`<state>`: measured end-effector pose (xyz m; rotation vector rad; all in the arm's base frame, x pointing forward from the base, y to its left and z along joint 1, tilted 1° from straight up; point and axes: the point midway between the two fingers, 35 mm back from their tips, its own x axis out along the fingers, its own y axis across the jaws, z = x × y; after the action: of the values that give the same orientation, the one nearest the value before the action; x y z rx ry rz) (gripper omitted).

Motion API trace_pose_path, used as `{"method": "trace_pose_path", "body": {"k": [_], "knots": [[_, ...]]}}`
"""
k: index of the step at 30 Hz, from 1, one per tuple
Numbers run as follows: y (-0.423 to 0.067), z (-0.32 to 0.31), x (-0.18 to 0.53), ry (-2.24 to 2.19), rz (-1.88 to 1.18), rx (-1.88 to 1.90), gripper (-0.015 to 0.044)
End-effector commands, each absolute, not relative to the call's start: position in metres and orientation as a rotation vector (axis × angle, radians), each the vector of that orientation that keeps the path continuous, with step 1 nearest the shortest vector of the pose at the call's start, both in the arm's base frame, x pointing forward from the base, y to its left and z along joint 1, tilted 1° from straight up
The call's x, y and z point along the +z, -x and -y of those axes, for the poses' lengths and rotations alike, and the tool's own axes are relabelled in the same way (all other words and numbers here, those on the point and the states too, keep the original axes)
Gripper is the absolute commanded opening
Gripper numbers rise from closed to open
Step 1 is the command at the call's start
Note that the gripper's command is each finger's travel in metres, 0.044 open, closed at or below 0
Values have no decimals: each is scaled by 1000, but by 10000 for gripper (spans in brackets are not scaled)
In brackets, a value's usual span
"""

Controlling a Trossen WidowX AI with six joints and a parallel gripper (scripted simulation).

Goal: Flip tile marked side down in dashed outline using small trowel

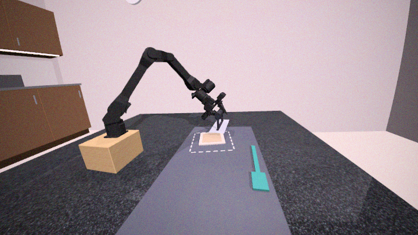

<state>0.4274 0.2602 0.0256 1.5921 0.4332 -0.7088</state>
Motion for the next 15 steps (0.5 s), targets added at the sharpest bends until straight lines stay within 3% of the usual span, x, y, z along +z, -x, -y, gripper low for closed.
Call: {"method": "trace_pose_path", "body": {"k": [1, 15], "knots": [[-441, -235, 27, -1611, -373, -761, 0], [-473, -132, 23, -1686, -151, -1000, 0]]}}
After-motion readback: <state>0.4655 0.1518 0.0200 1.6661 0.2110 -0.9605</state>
